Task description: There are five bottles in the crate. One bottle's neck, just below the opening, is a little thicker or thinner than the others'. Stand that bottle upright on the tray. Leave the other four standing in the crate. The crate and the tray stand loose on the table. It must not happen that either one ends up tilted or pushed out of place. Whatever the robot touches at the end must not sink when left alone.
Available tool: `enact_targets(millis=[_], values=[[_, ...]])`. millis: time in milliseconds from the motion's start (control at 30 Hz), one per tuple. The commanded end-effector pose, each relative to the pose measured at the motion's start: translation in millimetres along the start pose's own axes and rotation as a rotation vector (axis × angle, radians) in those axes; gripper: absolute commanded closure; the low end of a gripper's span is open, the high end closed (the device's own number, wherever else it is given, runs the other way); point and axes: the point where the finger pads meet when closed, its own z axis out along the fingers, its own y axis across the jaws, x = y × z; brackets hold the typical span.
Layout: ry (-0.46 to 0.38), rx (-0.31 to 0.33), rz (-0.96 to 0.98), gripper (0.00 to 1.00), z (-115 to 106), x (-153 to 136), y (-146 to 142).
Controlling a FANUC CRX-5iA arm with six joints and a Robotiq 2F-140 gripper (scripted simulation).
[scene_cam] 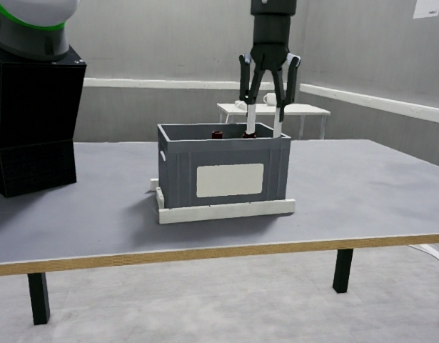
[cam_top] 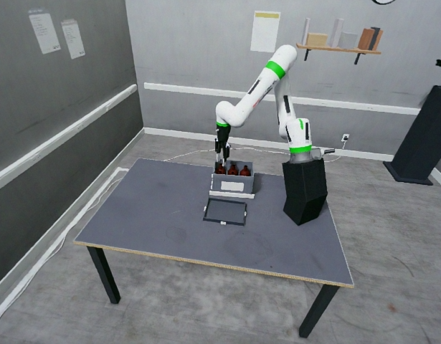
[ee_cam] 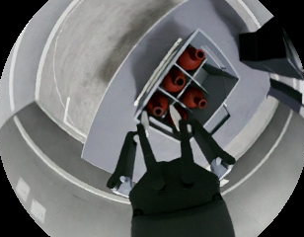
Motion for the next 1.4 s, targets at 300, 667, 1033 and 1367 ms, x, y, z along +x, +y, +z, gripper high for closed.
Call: enact_targets(millis=[300,667,1033,1367], values=[[-0.001,0.001,0.000,0.56,-41.3,-0.4,-0.5],[-0.001,0.001,0.000,0.56,-53.8,-0.4,-0.5],[-0.001,0.001,0.000,0.90,-54.3,-0.4,-0.5],[-0.001,0.001,0.000,0.90,-54.3,-0.4,-0.5]])
